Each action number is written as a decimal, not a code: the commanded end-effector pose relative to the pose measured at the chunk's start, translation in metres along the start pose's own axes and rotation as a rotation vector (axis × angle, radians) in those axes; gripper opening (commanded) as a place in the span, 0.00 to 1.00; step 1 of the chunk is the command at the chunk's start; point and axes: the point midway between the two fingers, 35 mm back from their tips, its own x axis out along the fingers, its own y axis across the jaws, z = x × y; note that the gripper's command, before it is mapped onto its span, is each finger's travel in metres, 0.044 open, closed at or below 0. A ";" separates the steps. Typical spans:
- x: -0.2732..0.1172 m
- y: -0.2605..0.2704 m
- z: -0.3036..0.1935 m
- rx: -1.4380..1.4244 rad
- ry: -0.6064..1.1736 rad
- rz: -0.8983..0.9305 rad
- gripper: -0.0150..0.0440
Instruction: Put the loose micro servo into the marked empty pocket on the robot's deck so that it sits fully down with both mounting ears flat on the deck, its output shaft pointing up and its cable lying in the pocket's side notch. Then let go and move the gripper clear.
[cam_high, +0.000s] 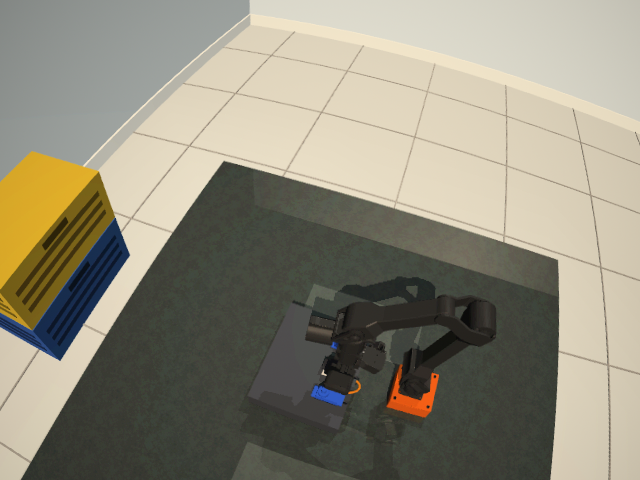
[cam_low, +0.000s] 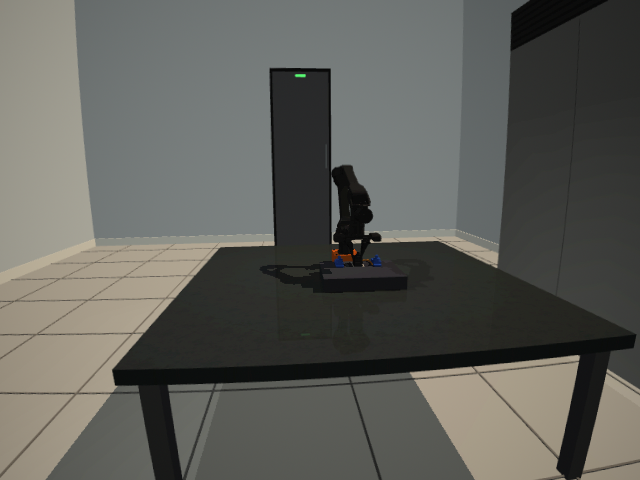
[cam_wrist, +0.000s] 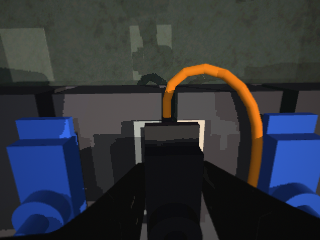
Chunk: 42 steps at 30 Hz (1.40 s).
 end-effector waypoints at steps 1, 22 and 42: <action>0.004 0.000 0.000 0.005 -0.002 -0.002 0.25; 0.014 0.000 0.000 0.005 -0.002 -0.002 0.57; -0.055 0.000 -0.052 0.008 0.002 0.000 0.97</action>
